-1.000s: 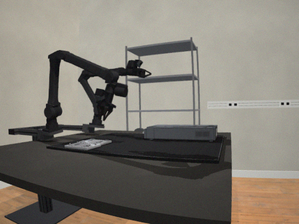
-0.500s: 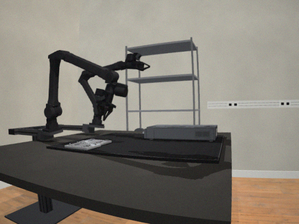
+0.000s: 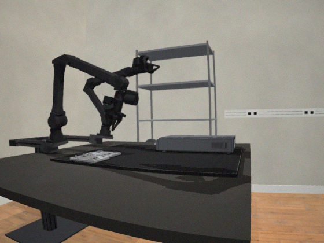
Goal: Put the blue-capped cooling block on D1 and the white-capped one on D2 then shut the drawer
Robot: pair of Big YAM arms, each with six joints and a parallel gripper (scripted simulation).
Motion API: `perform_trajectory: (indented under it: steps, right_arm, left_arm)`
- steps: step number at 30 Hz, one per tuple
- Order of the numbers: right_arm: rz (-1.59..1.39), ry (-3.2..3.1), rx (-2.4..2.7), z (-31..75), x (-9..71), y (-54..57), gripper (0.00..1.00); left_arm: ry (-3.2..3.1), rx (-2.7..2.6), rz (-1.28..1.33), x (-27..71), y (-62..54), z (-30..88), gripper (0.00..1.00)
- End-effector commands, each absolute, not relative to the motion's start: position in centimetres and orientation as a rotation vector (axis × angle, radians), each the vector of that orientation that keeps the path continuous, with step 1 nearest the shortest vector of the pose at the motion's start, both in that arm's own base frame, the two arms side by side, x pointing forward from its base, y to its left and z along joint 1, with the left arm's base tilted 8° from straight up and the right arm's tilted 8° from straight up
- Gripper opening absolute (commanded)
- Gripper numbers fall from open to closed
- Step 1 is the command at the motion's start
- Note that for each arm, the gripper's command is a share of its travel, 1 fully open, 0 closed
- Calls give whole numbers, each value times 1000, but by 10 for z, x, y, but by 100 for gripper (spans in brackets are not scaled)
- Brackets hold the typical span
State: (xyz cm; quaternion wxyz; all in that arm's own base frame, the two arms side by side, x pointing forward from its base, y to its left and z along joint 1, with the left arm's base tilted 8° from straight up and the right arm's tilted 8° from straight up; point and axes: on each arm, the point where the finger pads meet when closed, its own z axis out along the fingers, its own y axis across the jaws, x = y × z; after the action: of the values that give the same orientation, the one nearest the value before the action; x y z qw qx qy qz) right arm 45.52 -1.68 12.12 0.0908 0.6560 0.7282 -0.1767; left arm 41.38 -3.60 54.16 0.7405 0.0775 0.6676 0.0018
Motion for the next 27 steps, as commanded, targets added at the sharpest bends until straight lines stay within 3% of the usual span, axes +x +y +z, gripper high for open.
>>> perform_trajectory:
  steps: [1, 27]
  right_arm:
    - [-476, 2142, 1943, 137, 467, -14, 28]
    - [-476, 2142, 1943, 137, 467, -14, 28]
  left_arm:
    - [1367, 177, 0, 386, -46, 620, 0]
    - [1165, 170, -80, 333, -55, 681, 0]
